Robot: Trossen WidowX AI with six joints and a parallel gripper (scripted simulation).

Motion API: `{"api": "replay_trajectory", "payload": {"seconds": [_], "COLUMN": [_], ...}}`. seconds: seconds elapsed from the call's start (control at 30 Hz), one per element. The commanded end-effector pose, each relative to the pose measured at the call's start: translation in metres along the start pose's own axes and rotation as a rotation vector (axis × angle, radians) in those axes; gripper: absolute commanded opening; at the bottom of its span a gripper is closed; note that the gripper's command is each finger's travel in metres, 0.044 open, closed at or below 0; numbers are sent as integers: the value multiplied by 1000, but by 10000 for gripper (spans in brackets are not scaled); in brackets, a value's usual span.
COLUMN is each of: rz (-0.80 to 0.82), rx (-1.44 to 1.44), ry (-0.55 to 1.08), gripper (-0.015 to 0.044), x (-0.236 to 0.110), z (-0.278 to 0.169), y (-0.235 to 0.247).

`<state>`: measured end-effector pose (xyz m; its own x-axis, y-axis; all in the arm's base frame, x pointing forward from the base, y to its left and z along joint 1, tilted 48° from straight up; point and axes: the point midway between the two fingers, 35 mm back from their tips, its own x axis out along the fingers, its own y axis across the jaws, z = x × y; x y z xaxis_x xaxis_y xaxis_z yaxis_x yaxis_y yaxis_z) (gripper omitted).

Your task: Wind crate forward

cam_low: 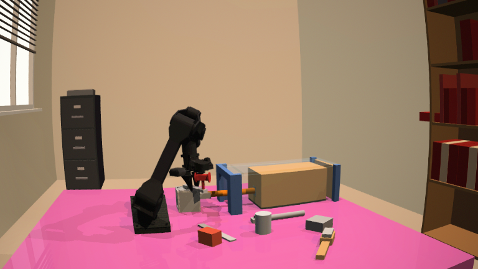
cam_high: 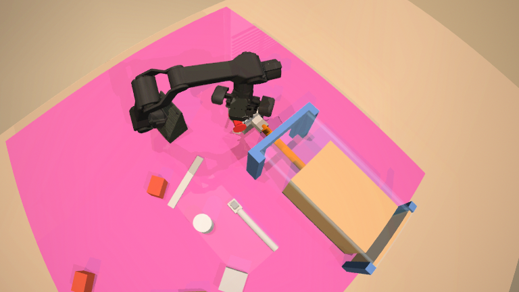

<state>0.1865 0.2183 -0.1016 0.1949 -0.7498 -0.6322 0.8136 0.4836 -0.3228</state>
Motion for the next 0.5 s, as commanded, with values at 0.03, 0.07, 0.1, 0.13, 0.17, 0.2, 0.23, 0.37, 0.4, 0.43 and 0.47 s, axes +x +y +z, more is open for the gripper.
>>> {"api": "replay_trajectory", "payload": {"seconds": [0.03, 0.07, 0.1, 0.13, 0.17, 0.2, 0.23, 0.37, 0.4, 0.43, 0.47], "rz": [-7, -7, -8, -8, -8, -8, -8, -8, -8, -8, -7], "rx": [23, 28, 32, 32, 32, 32, 32, 32, 32, 32, 27], "ry": [4, 4, 3, 3, 3, 3, 3, 3, 3, 3, 4], "gripper": [0, 0, 0, 0, 0, 0, 0, 0, 0, 0, 0], "x": [4, 4, 4, 4, 4, 4, 4, 4, 4, 4, 4], "z": [0, 0, 0, 0, 0, 0, 0, 0, 0, 0, 0], "y": [-1, -1, -1, -1, -1, -1, -1, -1, -1, -1, -1]}}
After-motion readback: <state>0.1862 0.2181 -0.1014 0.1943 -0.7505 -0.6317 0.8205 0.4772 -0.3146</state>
